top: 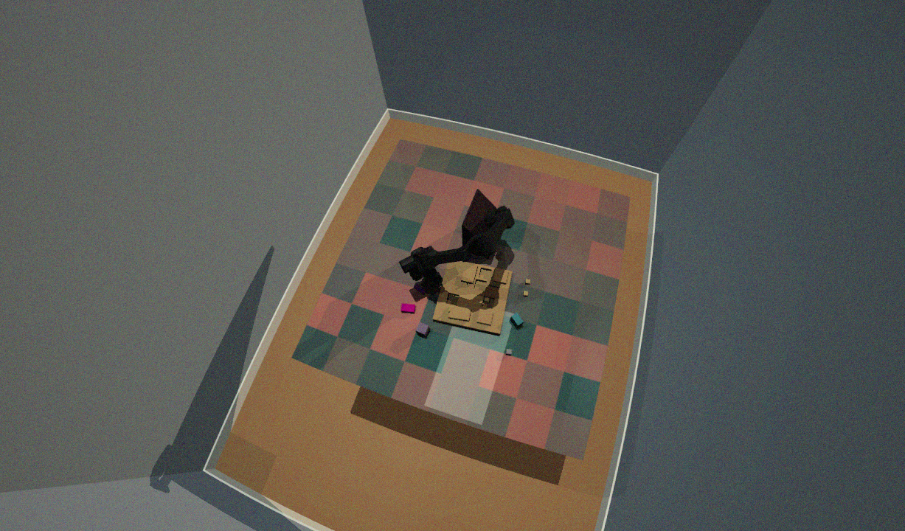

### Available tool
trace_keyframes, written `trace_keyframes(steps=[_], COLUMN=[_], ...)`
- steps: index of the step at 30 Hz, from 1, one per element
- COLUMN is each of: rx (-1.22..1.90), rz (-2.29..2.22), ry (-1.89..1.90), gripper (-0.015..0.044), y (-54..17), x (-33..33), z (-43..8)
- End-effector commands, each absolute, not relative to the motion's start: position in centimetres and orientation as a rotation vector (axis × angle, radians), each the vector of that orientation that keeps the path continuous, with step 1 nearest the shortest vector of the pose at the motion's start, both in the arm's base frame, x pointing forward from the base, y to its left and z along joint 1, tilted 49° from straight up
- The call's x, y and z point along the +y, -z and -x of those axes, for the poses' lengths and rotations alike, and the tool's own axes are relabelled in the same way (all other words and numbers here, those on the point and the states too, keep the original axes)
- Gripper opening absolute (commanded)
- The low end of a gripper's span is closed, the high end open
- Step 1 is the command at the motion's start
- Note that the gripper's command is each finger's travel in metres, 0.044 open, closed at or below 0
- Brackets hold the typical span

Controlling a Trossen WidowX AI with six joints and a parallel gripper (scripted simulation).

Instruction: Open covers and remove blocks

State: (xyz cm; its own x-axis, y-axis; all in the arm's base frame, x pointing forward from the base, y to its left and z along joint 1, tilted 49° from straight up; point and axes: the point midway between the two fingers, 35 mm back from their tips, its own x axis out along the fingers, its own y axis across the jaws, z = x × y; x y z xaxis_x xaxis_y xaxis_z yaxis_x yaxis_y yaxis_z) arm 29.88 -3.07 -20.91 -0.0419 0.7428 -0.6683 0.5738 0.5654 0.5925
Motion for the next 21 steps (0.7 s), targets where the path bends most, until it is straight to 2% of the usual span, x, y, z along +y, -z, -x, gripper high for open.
trace_keyframes(steps=[1, 10, 21], rx=[1.72, 1.72, 1.721], rz=[-1.1, -1.1, -1.103], ry=[-0.196, -0.195, -0.189], gripper=[0.0211, 0.044, 0.044], y=[20.9, 20.8, 18.6], x=[-3.1, -3.3, -5.9], z=[-29.9, -30.0, -30.2])
